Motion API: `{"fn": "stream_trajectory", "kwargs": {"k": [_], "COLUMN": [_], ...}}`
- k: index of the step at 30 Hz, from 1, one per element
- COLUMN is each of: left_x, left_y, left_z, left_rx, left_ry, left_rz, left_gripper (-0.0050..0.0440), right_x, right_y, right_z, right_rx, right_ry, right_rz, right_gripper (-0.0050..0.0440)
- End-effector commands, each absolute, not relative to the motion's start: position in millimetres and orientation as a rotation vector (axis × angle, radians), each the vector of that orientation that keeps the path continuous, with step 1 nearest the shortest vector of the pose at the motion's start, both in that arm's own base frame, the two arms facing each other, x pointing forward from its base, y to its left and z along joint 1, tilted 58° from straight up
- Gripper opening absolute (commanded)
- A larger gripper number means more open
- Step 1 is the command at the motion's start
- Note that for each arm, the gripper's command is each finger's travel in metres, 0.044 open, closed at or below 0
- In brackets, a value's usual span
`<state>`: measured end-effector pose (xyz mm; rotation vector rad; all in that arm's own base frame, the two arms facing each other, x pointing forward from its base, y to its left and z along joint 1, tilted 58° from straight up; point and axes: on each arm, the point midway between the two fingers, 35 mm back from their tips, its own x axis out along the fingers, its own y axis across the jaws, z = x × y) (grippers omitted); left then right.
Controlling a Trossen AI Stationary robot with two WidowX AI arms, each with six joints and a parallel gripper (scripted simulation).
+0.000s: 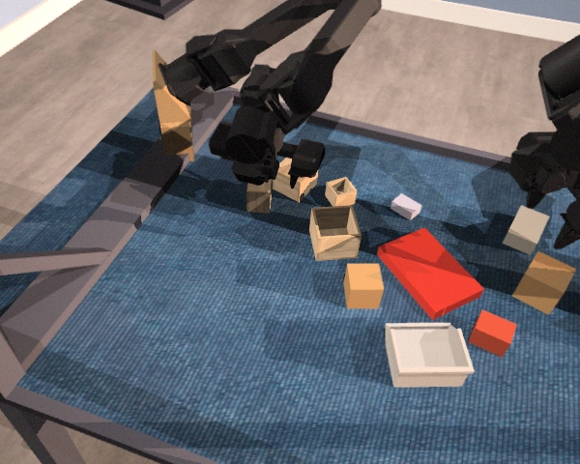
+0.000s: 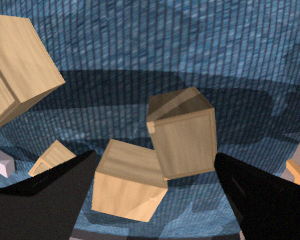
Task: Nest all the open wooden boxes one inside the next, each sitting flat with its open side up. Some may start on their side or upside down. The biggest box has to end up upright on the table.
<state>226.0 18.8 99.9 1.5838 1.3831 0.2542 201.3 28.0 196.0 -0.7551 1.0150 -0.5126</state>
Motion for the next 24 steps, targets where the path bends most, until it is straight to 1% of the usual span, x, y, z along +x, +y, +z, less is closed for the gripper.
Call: {"fn": "stream_trajectory", "kwargs": {"k": [1, 3, 4, 13, 21, 24], "left_x": [221, 221, 216, 209, 207, 210], "left_y": [22, 22, 24, 30, 32, 40], "left_z": [113, 113, 118, 143, 144, 138], "left_rx": [1.639, 1.639, 1.674, 1.786, 1.792, 1.793], "left_ry": [1.445, 1.445, 1.478, 1.568, 1.58, 1.581], "left_rz": [0.269, 0.269, 0.26, 0.26, 0.257, 0.246], "left_gripper": [0.04, 0.04, 0.04, 0.04, 0.04, 0.04], "right_x": [202, 202, 202, 202, 202, 202], "right_y": [28, 28, 28, 28, 28, 28], "right_z": [198, 198, 198, 198, 198, 198], "right_rx": [-0.755, -0.755, -0.755, -0.755, -0.755, -0.755], "right_ry": [1.013, 1.013, 1.013, 1.013, 1.013, 1.013], "right_rz": [-0.512, -0.512, -0.512, -0.512, -0.512, -0.512], "right_gripper": [0.04, 0.04, 0.04, 0.04, 0.04, 0.04]}}
